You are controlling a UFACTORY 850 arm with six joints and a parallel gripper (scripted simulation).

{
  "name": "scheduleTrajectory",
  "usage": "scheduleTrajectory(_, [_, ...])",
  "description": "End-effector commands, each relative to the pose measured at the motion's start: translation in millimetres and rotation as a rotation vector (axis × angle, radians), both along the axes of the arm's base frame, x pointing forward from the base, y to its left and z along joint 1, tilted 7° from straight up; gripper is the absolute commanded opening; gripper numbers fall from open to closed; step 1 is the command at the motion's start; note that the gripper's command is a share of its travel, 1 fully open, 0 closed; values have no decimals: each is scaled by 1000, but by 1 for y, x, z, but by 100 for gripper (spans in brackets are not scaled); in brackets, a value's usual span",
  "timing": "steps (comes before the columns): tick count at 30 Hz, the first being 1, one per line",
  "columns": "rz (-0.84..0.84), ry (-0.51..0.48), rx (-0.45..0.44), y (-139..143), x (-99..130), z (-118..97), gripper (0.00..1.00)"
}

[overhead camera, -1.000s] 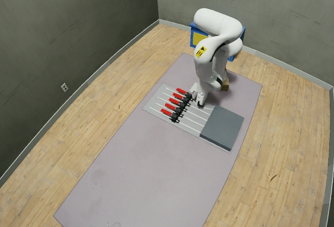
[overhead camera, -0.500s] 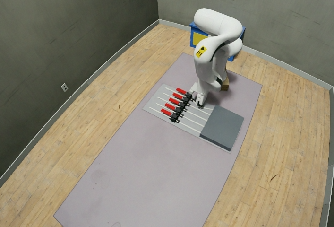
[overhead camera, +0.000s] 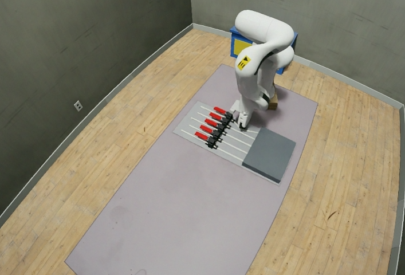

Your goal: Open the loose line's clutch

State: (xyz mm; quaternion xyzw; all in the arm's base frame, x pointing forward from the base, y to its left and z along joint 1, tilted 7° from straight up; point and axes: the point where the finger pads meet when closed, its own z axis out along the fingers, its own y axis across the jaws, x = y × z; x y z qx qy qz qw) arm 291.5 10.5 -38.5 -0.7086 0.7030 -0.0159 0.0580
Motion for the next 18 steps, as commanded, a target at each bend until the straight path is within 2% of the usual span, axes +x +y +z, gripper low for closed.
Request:
scheduleTrajectory(1, [0,1,0,0,-4,0,0])
scheduleTrajectory(18, [0,1,0,0,-23,-2,0])
